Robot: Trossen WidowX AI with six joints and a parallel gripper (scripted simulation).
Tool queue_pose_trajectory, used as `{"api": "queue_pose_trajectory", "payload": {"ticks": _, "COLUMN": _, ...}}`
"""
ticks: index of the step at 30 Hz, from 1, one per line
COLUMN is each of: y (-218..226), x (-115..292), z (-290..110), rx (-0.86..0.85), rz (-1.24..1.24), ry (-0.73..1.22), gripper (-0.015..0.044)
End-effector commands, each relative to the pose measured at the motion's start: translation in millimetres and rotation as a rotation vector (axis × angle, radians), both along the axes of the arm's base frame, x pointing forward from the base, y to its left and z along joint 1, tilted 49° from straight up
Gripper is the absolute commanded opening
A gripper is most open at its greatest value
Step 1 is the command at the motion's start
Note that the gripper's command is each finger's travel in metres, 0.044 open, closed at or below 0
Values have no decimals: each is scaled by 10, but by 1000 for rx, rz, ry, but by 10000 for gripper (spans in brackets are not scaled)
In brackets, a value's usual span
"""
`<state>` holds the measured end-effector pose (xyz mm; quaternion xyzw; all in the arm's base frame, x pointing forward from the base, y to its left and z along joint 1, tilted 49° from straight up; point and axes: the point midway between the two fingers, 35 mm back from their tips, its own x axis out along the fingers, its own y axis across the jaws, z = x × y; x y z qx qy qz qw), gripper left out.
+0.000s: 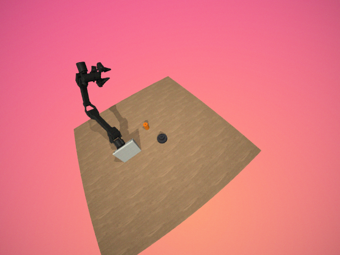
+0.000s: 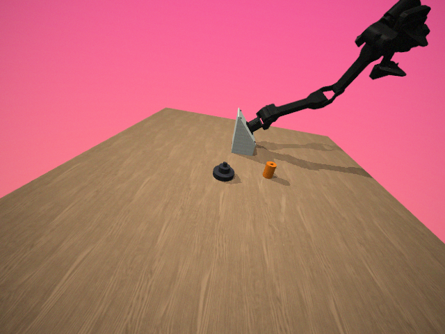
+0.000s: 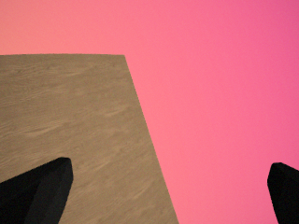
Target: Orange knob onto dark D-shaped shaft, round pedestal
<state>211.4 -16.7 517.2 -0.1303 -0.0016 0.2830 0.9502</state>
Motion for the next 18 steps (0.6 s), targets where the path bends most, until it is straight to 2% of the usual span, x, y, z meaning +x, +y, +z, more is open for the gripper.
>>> {"api": "queue_pose_trajectory", "payload": {"ticks": 1, "y": 0, "x": 0, "z": 0, "rx": 0, "rz": 0, "ry": 0, "gripper": 426}}
{"api": "queue_pose_trajectory", "payload": {"ticks": 3, "y": -39, "x": 59, "z": -61, "rx": 22, "rz": -1, "ry": 27, "gripper": 440}}
{"api": "queue_pose_trajectory", "payload": {"ticks": 7, "y": -210, "x": 397, "z": -467, "rx": 136, "rz": -10, "ry": 193, "gripper": 440}}
{"api": "queue_pose_trajectory", "payload": {"ticks": 13, "y": -299, "x": 863, "z": -1350, "rx": 303, "rz": 4, "ry": 523, "gripper": 440}}
{"api": "queue_pose_trajectory", "payload": {"ticks": 18, "y": -155, "x": 1068, "z": -2230, "rx": 396, "rz": 21, "ry": 853, "gripper": 440}}
